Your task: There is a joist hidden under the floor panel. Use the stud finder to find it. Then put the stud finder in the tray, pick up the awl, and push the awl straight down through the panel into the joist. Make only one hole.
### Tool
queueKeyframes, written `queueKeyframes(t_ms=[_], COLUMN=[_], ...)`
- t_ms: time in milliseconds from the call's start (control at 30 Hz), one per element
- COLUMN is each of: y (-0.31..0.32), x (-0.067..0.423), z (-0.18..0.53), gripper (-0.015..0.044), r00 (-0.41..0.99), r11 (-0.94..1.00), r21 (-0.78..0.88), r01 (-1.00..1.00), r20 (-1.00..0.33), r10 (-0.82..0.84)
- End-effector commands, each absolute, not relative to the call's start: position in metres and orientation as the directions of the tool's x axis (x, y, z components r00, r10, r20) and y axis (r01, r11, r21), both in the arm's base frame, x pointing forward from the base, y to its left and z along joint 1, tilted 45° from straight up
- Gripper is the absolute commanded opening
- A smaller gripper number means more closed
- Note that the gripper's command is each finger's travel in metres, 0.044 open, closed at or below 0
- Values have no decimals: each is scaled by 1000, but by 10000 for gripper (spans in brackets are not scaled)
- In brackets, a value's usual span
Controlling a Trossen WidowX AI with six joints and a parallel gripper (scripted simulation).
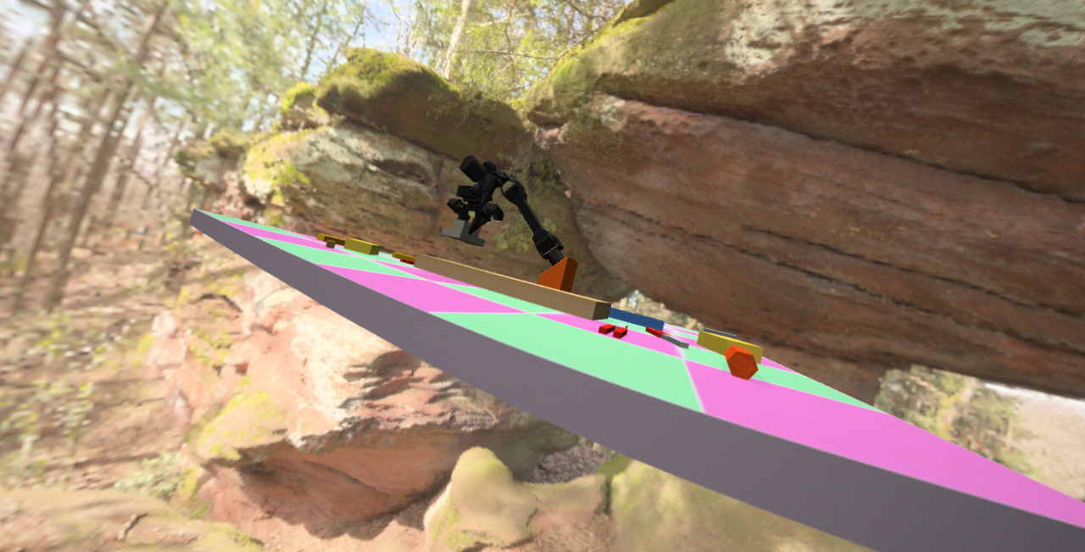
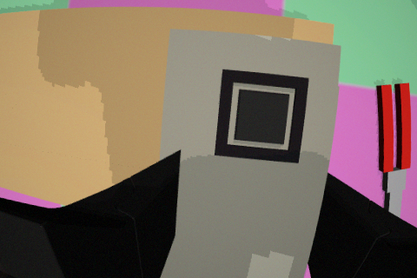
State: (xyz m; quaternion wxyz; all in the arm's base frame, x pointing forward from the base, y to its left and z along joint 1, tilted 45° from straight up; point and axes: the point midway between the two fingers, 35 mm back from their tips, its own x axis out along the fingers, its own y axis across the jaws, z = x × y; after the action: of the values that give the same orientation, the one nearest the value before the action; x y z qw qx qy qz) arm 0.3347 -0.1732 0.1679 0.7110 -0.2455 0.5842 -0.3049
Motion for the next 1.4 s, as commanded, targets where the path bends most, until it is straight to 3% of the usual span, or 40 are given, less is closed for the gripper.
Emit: queueKeyframes(t_ms=[0, 267, 800, 1367], y=[-157, -143, -26, 104], x=[336, 344, 392, 370], z=[190, 183, 82, -29], gripper=[0, 0, 0, 0], r00=[141, 152, 190, 121], r11=[687, 703, 755, 626], r21=[-709, -702, -587, -397], r01=[158, 116, -292, -671], r20=[-672, -687, -810, -892], r10=[-727, -711, -555, -436])
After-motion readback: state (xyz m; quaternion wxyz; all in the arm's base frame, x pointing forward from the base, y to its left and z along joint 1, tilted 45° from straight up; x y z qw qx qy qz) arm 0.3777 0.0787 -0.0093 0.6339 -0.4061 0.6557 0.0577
